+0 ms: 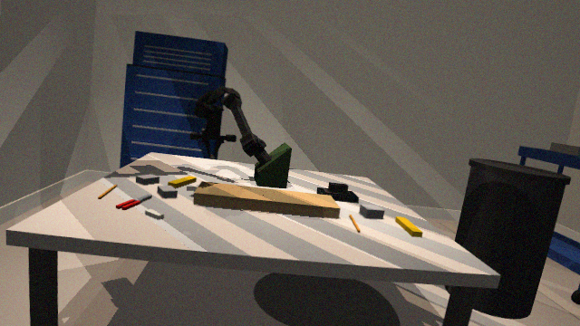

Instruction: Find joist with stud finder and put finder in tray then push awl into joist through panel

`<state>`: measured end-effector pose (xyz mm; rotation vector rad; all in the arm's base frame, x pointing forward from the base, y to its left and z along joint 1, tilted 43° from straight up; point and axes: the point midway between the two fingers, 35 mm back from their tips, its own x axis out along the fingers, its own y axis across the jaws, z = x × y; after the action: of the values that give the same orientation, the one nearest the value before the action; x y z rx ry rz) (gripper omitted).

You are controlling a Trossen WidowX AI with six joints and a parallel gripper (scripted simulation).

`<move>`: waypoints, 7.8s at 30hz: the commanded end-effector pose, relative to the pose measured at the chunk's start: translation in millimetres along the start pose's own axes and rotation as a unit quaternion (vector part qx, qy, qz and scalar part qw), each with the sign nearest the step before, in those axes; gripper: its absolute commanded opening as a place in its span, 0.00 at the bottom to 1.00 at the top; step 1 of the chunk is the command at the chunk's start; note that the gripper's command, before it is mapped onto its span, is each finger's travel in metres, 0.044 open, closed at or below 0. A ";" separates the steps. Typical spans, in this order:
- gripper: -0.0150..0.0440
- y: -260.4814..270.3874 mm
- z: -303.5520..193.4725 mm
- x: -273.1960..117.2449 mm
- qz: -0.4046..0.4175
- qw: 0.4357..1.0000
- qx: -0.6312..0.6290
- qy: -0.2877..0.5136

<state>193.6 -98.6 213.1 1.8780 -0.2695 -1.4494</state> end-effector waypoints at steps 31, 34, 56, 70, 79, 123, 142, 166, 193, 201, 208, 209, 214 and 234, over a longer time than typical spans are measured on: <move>0.25 -0.5 -40.8 -1.4 0.096 0.876 -0.415 0.225; 0.25 1.1 -44.1 -3.5 0.121 0.852 -0.451 0.237; 0.25 13.8 -60.8 -28.1 0.345 0.605 -0.676 0.241; 0.25 18.5 -64.3 -50.0 0.486 0.392 -0.766 0.154; 0.25 18.3 -63.7 -65.1 0.558 0.239 -0.792 0.065; 0.25 -32.1 -147.8 -31.3 0.537 -0.059 -0.817 0.198; 0.25 -90.6 -191.1 -10.7 0.511 -0.203 -0.778 0.304; 0.25 -188.3 -223.5 9.3 0.478 -0.378 -0.673 0.420; 0.25 -236.1 -226.1 25.1 0.461 -0.447 -0.610 0.464; 0.25 -235.7 -224.7 34.6 0.461 -0.447 -0.610 0.464; 0.25 -235.4 -223.3 42.9 0.461 -0.447 -0.610 0.464; 0.25 -235.3 -223.0 44.0 0.461 -0.447 -0.610 0.464; 0.25 -235.1 -221.9 49.9 0.461 -0.447 -0.610 0.464; 0.25 -233.9 -217.2 77.1 0.460 -0.448 -0.610 0.464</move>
<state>353.6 115.0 23.7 1.8448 -1.2555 -3.7984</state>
